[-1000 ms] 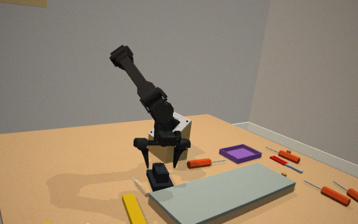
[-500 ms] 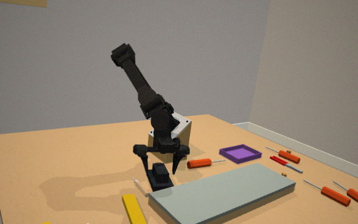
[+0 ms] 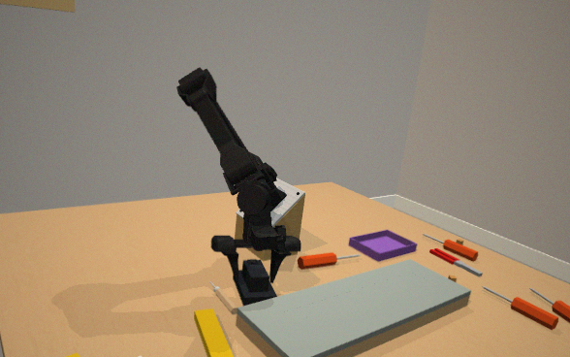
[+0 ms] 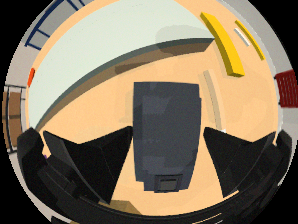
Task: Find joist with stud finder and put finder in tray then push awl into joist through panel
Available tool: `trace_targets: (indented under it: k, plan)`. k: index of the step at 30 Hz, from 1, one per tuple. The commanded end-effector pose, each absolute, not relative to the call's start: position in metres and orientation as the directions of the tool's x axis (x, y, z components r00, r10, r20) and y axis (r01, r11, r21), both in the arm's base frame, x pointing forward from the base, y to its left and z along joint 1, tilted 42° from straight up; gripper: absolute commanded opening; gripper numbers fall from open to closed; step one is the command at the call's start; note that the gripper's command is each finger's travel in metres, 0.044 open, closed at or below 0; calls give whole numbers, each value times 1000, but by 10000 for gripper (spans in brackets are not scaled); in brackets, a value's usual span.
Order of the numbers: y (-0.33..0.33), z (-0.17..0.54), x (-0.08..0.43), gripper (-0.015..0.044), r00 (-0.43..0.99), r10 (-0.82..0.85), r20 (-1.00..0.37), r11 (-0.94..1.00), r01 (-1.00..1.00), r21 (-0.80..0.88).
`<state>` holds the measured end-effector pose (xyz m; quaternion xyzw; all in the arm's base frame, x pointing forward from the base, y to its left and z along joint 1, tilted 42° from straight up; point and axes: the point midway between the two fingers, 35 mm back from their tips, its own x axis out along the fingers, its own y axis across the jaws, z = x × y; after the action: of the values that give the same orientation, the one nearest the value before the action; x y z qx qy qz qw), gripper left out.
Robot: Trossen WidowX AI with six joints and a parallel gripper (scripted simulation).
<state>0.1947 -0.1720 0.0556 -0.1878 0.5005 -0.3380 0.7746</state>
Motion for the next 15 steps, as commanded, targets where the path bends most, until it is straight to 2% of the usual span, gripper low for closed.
trace_targets:
  k: [1,15]
  plan:
    - [-171,53,194,328,270,-706,-655,707,327,-627]
    - [-171,53,194,235,270,-706,-655,707,327,-627]
